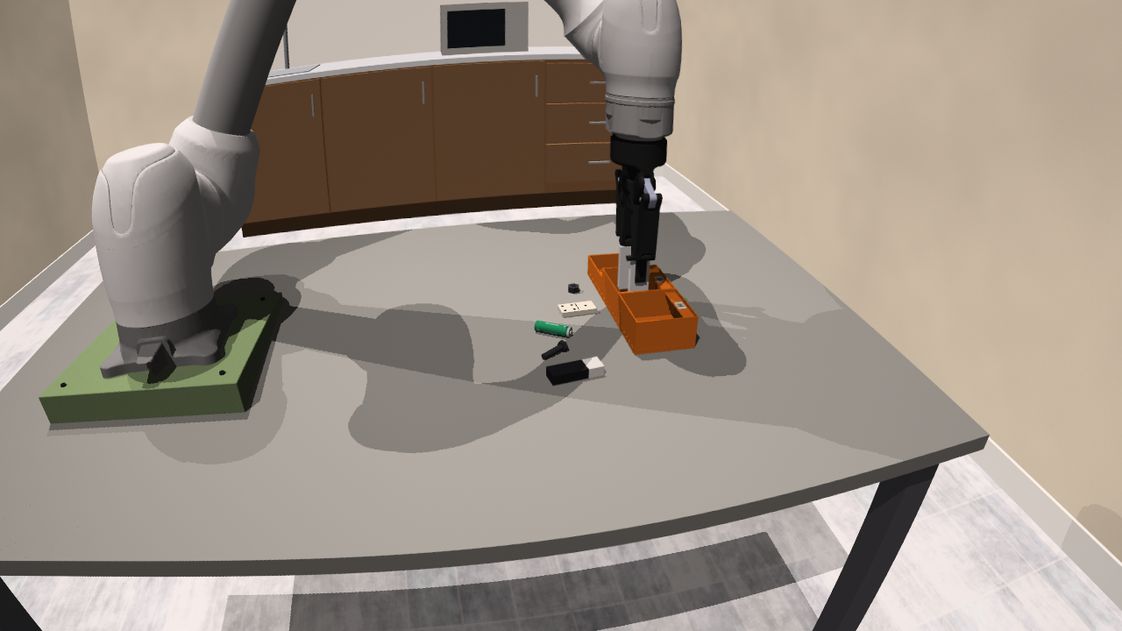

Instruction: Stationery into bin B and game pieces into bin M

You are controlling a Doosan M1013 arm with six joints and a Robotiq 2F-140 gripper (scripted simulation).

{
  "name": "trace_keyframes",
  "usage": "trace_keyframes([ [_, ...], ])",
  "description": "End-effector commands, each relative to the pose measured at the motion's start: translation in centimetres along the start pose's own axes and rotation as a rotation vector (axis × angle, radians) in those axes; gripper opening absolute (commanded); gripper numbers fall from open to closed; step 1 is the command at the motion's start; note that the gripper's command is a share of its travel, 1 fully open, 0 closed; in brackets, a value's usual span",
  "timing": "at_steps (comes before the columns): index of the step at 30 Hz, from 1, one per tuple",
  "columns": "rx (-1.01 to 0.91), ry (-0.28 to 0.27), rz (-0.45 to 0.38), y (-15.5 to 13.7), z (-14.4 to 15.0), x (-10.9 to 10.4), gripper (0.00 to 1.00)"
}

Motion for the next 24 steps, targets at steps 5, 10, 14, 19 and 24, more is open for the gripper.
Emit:
trace_keyframes([
  [5, 0.000, 0.000, 0.000, 0.0, 0.0, -1.0, 0.28],
  [10, 0.000, 0.000, 0.000, 0.0, 0.0, -1.6, 0.28],
  [14, 0.000, 0.000, 0.000, 0.0, 0.0, -2.0, 0.28],
  [19, 0.000, 0.000, 0.000, 0.0, 0.0, -3.0, 0.28],
  [24, 0.000, 0.000, 0.000, 0.0, 0.0, -4.8, 0.28],
])
Point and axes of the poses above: the point where the finger pads meet when closed, its own x axis out along the fingers, its own z axis across the jaws, y = z × x, the point moved 4 cm from there along -x, back along the fingers, and after that the axes turned 3 degrees about -x, right-handed, at the moved point
